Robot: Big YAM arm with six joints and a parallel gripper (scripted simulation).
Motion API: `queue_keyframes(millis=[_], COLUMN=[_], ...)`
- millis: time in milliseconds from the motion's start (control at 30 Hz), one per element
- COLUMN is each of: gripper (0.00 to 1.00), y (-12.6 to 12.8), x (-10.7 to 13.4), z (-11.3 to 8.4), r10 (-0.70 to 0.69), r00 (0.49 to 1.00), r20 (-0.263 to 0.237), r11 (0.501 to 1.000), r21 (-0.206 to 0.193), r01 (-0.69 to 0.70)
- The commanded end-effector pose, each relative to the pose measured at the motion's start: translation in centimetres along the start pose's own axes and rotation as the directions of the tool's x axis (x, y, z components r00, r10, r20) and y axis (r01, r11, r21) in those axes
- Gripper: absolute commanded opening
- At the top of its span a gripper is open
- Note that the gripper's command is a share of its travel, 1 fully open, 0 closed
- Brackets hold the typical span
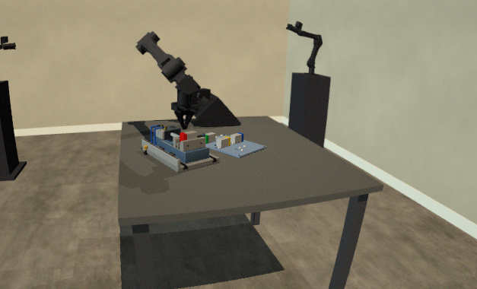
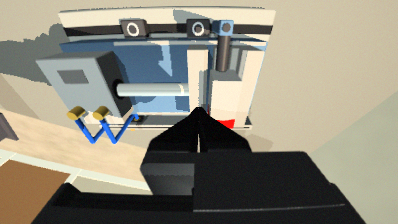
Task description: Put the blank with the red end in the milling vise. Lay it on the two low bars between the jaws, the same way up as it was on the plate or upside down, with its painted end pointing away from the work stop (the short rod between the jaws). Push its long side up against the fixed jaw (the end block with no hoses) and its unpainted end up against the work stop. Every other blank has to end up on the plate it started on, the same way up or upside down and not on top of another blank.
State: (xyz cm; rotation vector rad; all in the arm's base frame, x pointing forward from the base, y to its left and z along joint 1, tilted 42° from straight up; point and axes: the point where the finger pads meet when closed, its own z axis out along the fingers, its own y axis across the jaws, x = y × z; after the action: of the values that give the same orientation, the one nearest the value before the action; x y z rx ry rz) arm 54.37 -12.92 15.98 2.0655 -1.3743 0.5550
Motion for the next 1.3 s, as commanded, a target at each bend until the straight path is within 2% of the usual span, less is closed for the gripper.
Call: queue_keyframes(millis=[0, 1267], gripper=[0.00, 0.00], y=[-0.52, -0.81], x=[0.25, -0.29], z=[0.74, 0.44], r10=[0.006, 0.004], r00=[1.000, 1.000], r20=[0.001, 0.000], r11=[1.000, 1.000], r21=[0.001, 0.005], r01=[-0.006, -0.004])
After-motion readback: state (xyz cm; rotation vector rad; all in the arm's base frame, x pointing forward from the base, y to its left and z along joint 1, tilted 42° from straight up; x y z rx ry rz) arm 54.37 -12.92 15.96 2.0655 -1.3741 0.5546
